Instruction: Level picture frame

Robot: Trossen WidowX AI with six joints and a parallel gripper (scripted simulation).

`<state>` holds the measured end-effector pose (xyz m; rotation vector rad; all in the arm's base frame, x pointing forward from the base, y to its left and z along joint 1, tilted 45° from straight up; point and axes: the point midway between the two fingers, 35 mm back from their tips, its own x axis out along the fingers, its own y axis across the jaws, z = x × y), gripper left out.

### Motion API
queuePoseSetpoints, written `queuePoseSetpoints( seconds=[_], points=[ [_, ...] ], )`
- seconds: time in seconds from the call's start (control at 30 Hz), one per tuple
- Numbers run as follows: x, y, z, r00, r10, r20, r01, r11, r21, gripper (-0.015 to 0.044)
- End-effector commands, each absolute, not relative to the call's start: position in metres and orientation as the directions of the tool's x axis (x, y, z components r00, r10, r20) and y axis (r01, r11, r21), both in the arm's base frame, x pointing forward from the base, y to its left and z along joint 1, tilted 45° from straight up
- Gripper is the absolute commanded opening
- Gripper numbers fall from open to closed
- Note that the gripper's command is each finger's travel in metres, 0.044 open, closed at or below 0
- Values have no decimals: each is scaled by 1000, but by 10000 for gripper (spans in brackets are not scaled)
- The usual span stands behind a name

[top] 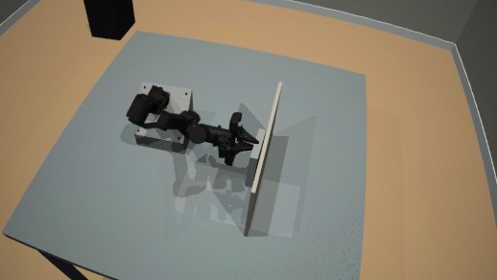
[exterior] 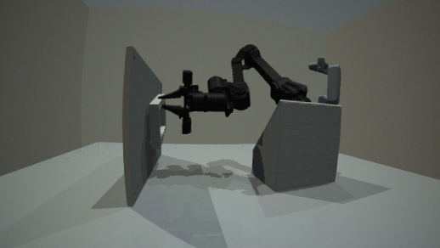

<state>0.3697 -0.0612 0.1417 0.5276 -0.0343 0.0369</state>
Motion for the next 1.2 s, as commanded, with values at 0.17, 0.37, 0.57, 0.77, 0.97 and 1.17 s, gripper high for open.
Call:
queuePoseSetpoints(
  seconds=[0.17, 0.37, 0.57, 0.77, 0.97, 1.17],
  points=[
    [370, -55, 145, 998, 40, 49, -60, 864, 499, 0],
    [370, -54, 145, 998, 40, 49, -60, 864, 499, 0],
    [370, -55, 145, 998, 40, 49, -60, 864, 499, 0],
    [370, -55, 145, 998, 40, 49, -60, 864, 499, 0],
    [370, -57, 145, 998, 40, 49, -60, 864, 499, 0],
    [370, -56, 146, 998, 40, 49, -60, 864, 499, 0]
  ],
)
